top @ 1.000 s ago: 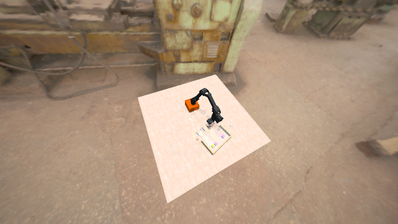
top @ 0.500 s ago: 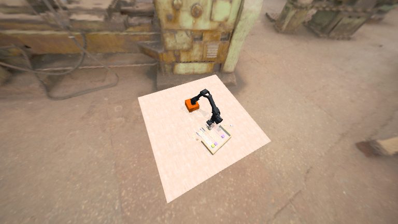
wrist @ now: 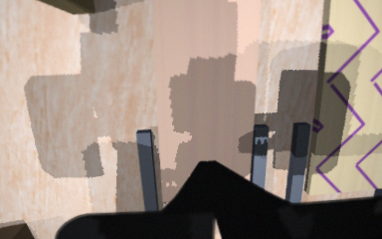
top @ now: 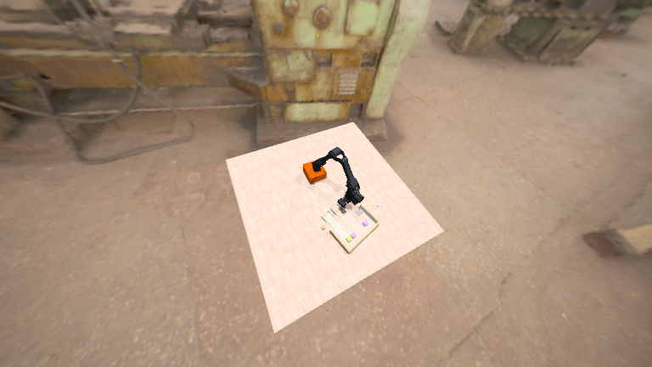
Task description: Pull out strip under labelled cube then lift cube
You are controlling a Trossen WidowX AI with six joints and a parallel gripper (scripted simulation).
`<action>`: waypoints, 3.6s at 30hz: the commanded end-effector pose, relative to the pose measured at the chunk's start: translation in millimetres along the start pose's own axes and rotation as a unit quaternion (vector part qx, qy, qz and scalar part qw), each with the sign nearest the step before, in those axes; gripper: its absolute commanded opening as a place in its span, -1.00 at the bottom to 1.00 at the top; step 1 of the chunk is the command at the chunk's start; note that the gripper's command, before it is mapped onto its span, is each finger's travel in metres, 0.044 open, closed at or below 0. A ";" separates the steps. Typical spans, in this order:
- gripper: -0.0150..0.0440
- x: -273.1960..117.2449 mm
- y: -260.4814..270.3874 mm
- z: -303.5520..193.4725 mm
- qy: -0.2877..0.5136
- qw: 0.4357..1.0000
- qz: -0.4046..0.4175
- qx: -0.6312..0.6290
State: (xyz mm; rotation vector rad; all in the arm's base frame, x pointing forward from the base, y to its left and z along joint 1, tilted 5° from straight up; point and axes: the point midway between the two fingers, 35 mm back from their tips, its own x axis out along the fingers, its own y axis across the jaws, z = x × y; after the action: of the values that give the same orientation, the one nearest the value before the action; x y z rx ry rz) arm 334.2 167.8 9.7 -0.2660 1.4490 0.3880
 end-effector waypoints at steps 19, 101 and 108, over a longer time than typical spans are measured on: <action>-0.49 18.3 -1.6 -4.4 0.005 1.000 -0.003 0.002; -0.49 24.8 -0.8 -8.8 0.005 1.000 -0.003 0.002; -0.49 25.2 -0.7 -20.1 0.006 1.000 -0.003 0.002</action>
State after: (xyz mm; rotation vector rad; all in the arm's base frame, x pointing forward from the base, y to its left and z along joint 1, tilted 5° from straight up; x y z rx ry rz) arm 327.5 166.1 -11.7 -0.2647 1.4383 0.3881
